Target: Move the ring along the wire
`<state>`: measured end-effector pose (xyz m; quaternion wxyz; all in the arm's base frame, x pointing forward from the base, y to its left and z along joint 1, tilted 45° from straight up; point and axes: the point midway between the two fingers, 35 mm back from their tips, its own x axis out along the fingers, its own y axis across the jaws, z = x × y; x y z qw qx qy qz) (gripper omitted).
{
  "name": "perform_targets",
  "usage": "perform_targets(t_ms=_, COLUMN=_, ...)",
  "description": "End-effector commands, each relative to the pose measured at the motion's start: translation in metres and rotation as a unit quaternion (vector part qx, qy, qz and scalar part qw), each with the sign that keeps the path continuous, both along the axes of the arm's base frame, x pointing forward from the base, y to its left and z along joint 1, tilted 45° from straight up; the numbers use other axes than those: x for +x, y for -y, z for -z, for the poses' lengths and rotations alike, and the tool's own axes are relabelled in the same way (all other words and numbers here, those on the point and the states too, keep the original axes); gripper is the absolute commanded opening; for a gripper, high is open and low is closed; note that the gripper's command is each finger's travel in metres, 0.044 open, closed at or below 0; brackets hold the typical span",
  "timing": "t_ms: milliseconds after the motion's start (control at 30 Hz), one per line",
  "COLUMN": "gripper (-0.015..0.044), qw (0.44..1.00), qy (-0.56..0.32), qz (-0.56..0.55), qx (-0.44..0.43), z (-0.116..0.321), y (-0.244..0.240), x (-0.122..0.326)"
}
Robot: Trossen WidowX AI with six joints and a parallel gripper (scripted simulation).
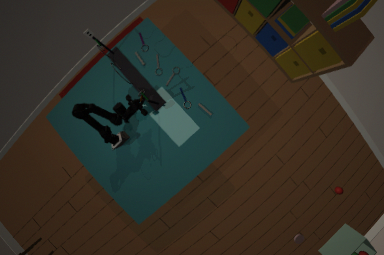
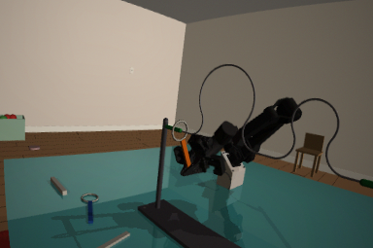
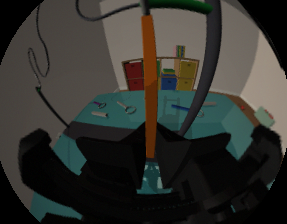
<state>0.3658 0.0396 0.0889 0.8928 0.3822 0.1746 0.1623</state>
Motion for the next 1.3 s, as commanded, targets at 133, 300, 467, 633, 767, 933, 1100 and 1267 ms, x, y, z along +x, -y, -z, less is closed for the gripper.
perform_targets(t_ms=133, gripper=-0.015, qw=1.0, qy=0.002, qz=-0.001, qx=-0.001, z=0.005, y=0.005, x=0.0)
perform_targets(t_ms=300, gripper=-0.015, qw=1.0, qy=0.002, qz=-0.001, qx=-0.001, z=0.009, y=0.009, x=0.0)
perform_targets(t_ms=467, gripper=-0.015, qw=1.0, qy=0.002, qz=-0.001, qx=-0.001, z=0.011, y=0.008, x=0.0)
perform_targets(t_ms=633, gripper=-0.015, qw=1.0, qy=0.002, qz=-0.001, qx=-0.001, z=0.016, y=0.003, x=0.0)
perform_targets(t_ms=767, gripper=-0.015, qw=1.0, qy=0.002, qz=-0.001, qx=-0.001, z=0.021, y=-0.001, x=0.0)
perform_targets(t_ms=933, gripper=-0.015, qw=1.0, qy=0.002, qz=-0.001, qx=-0.001, z=0.023, y=-0.004, x=-0.001)
perform_targets(t_ms=1100, gripper=-0.015, qw=1.0, qy=0.002, qz=-0.001, qx=-0.001, z=0.023, y=-0.004, x=-0.001)
perform_targets(t_ms=1267, gripper=-0.015, qw=1.0, qy=0.002, qz=-0.001, qx=-0.001, z=0.023, y=-0.004, x=-0.001)
